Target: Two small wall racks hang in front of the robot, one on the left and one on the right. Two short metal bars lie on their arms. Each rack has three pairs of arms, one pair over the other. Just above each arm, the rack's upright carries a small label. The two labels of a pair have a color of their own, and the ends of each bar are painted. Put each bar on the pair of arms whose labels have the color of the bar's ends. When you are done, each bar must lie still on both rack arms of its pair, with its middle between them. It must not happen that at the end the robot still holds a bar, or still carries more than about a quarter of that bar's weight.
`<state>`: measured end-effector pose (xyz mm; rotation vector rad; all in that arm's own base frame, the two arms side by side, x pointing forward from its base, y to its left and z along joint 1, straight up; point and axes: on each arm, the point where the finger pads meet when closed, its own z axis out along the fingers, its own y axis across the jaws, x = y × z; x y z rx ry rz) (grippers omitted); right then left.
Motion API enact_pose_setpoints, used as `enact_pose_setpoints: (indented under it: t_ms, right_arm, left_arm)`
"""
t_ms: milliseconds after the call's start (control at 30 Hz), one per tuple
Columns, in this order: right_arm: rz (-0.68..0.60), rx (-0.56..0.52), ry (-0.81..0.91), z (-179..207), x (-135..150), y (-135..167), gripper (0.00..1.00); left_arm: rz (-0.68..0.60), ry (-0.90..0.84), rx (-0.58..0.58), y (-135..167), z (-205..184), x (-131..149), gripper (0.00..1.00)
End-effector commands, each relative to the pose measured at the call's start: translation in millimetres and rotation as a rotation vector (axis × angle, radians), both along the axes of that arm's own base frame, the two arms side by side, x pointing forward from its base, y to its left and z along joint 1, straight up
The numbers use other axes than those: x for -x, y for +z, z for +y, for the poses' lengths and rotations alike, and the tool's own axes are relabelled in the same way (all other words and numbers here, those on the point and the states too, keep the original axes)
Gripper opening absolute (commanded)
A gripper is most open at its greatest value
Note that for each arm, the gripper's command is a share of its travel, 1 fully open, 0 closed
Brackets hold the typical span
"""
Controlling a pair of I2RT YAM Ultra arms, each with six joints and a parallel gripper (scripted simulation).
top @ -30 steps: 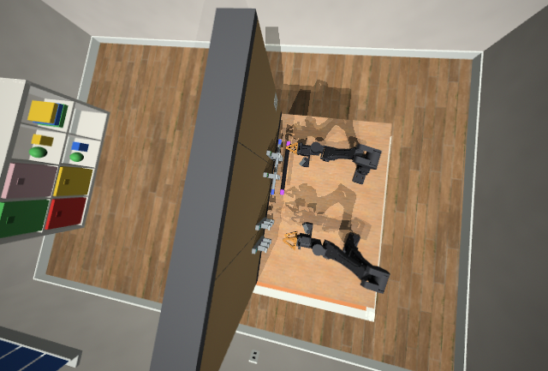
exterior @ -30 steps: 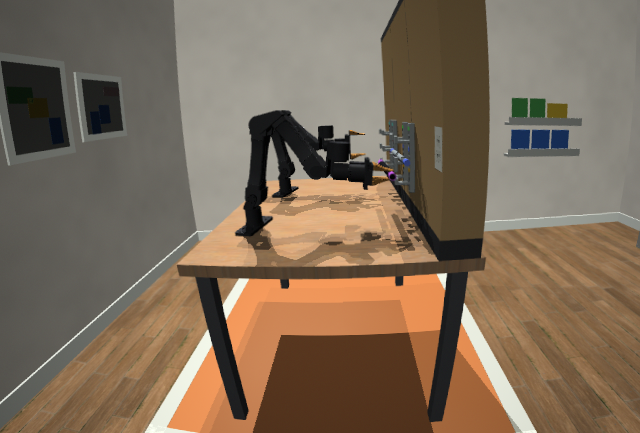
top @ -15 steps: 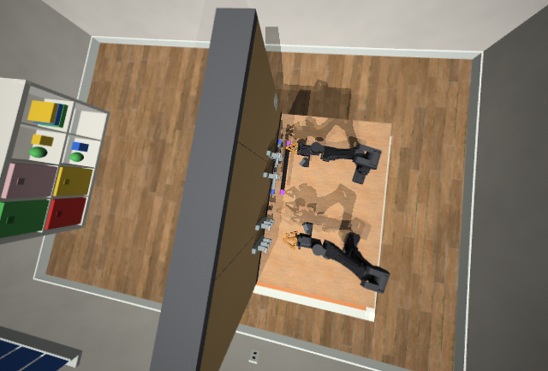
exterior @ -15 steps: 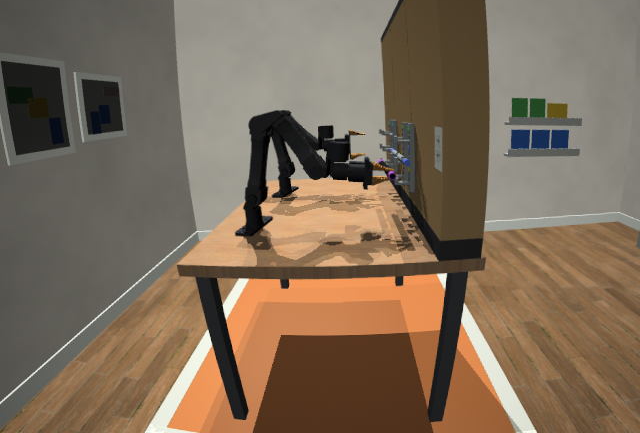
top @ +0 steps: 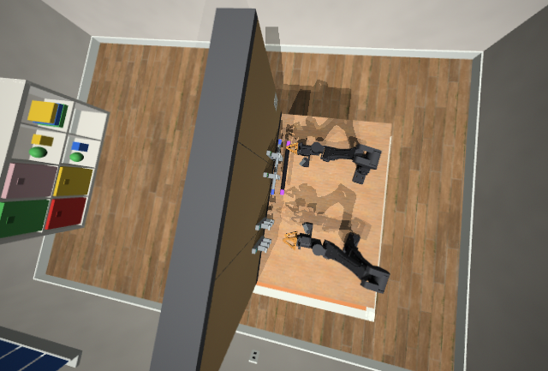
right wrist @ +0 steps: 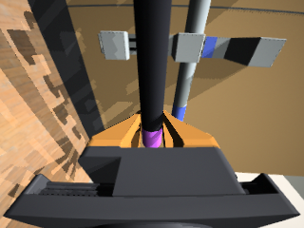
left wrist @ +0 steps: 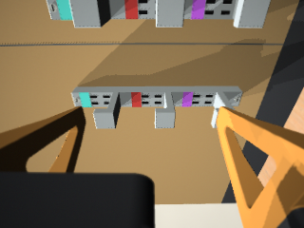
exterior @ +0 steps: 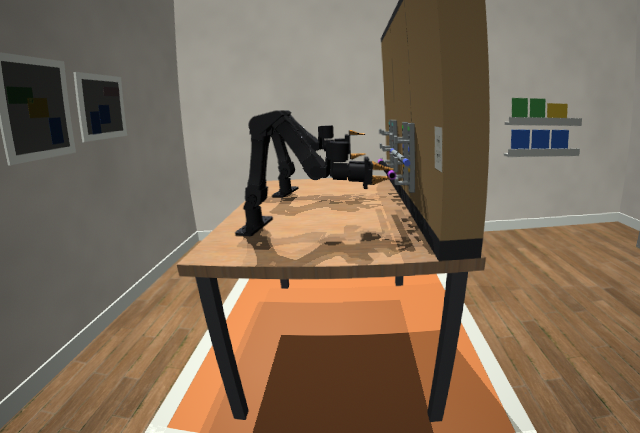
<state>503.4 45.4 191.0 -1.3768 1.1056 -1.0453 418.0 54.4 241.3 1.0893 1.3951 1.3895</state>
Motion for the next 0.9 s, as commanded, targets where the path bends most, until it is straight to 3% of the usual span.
enact_pose_setpoints:
  t_ms: [0,867]
  right_arm:
    - [-0.078,-0.038,-0.003,-1.1,-0.2,23.4,0.0]
    - [-0.078,-0.038,-0.003,-0.1,-2.4,10.8,0.0]
  left_arm:
    - [-0.008,0.014,0.002,0.0,4.6,0.6,1.0]
    - [-0.008,0.014,0.002,0.0,4.6,0.6,1.0]
